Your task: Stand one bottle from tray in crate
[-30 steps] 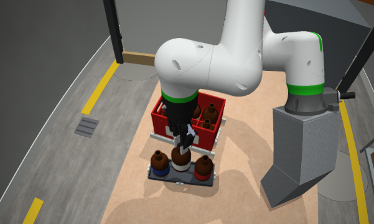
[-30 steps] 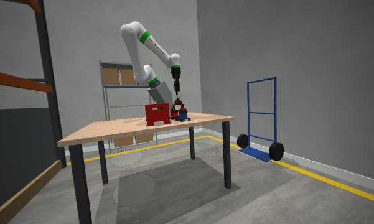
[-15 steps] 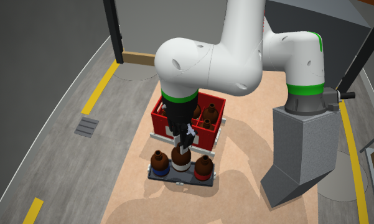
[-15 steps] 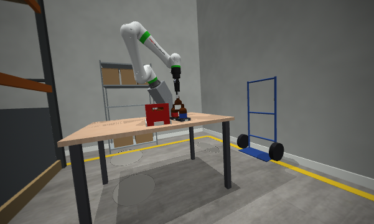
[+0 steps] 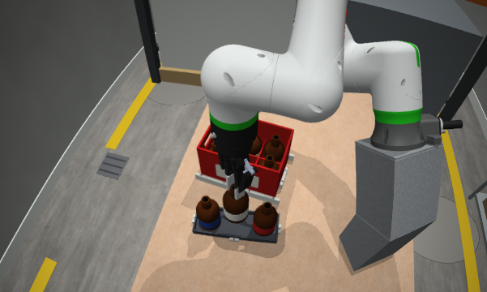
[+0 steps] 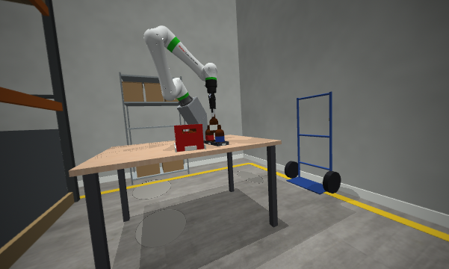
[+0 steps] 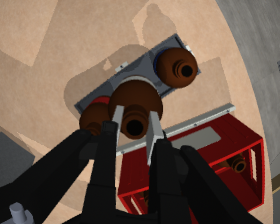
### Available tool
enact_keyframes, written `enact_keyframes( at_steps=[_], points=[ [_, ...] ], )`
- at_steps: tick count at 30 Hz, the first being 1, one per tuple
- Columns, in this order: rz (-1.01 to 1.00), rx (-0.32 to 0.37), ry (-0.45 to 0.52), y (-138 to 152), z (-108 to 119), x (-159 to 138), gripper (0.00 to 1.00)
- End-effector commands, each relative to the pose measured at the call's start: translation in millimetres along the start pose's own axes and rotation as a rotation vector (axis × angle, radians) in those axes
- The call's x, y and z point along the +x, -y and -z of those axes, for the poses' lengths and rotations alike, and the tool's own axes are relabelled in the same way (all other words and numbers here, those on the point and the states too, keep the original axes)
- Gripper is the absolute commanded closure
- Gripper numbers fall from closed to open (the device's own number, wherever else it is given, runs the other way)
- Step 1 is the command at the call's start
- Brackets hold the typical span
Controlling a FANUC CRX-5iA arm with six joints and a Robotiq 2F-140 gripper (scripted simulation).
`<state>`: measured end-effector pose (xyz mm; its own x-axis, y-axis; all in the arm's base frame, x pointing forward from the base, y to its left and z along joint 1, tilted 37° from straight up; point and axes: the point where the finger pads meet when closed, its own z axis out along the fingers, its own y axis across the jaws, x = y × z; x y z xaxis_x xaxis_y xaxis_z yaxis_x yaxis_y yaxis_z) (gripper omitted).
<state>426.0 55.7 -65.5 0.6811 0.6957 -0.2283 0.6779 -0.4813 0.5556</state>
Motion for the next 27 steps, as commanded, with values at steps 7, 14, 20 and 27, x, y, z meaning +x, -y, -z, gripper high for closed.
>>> enact_keyframes(
  at_steps=[7,14,20,27],
  points=[
    [0.0,0.0,0.0,0,9,0,1.0],
    [0.0,0.0,0.0,0,18,0,1.0],
    [0.0,0.0,0.0,0,22,0,1.0],
    [0.0,0.0,0.0,0,27,0,1.0]
  ],
)
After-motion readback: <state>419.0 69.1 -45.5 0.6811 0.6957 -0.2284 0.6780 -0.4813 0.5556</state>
